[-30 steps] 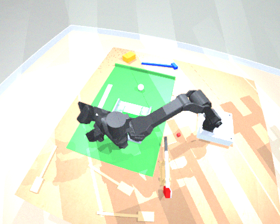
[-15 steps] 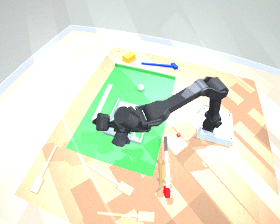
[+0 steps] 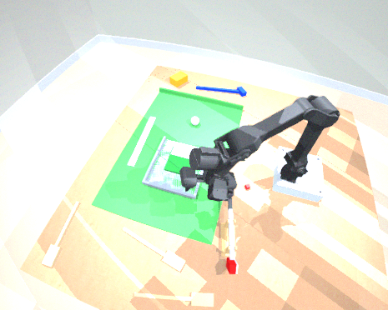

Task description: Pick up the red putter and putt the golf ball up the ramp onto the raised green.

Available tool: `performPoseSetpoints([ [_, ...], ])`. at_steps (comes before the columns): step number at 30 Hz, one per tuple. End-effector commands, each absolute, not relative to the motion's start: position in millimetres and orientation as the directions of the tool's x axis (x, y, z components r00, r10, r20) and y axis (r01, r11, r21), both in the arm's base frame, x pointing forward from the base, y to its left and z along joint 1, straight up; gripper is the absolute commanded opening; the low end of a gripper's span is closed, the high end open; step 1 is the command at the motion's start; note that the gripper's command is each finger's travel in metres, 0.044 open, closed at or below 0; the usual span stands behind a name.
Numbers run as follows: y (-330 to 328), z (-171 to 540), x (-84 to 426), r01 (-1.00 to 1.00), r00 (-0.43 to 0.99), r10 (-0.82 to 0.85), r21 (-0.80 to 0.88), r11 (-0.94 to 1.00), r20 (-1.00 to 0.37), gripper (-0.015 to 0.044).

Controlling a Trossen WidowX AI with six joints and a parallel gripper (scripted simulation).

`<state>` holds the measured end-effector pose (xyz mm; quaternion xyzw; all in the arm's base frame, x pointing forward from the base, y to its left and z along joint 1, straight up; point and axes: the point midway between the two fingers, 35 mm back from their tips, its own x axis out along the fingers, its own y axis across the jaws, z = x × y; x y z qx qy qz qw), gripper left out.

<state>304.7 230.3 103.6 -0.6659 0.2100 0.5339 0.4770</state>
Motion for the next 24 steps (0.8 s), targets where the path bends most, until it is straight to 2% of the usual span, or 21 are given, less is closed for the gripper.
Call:
performPoseSetpoints([
  [1,202,86,233,-0.917,0.057,0.250,-0.150,-0.370,-0.967,0.0440],
  [4,192,84,205,-0.944,-0.053,0.261,-0.037,-0.328,-0.964,0.0440],
  [24,190,61,208,-0.945,-0.057,0.261,-0.032,-0.327,-0.964,0.0440],
])
